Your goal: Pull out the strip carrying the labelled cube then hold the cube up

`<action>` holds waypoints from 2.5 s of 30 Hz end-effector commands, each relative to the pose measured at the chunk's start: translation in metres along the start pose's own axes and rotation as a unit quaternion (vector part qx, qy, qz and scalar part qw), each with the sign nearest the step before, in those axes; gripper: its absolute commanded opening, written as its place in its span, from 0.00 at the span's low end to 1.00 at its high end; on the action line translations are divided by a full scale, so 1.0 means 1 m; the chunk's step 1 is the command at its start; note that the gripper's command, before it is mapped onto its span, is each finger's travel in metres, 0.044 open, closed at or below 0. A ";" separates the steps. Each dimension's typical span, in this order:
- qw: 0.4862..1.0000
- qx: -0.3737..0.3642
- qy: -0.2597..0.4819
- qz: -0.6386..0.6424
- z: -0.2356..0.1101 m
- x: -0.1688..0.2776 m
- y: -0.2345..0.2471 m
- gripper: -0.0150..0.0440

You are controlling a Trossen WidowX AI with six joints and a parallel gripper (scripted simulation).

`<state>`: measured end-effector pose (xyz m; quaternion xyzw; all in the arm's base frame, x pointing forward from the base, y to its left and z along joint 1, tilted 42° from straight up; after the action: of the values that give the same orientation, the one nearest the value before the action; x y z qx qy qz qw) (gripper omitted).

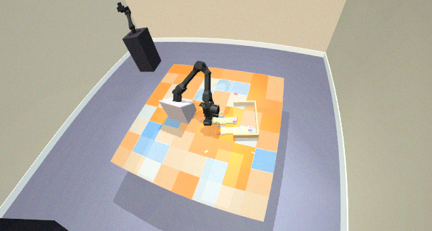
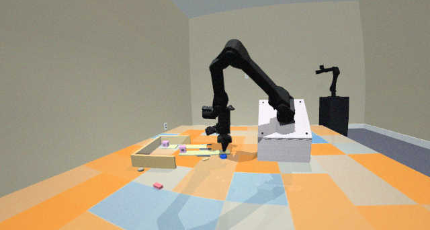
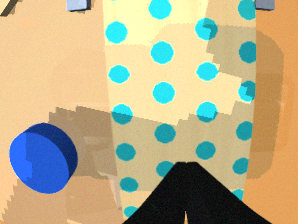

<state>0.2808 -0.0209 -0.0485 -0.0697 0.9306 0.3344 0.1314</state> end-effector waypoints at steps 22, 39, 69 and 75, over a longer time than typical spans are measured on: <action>1.000 -0.003 0.017 0.005 0.004 0.040 0.005 0.25; 1.000 -0.003 0.017 0.006 0.004 0.059 0.006 0.25; 1.000 -0.003 0.017 0.006 0.004 0.062 0.006 0.25; 1.000 -0.003 0.017 0.006 0.004 0.062 0.006 0.25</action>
<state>0.2286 -0.0216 -0.0617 -0.0681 0.9313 0.3333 0.1304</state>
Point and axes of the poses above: the point midway between the two fingers, 35 mm back from their tips, its own z axis out along the fingers, its own y axis across the jaws, x = y × z, the point moved 6 cm from there along -z, back along the fingers, and after that the axes turned 5 degrees about -z, right-handed, at the moved point
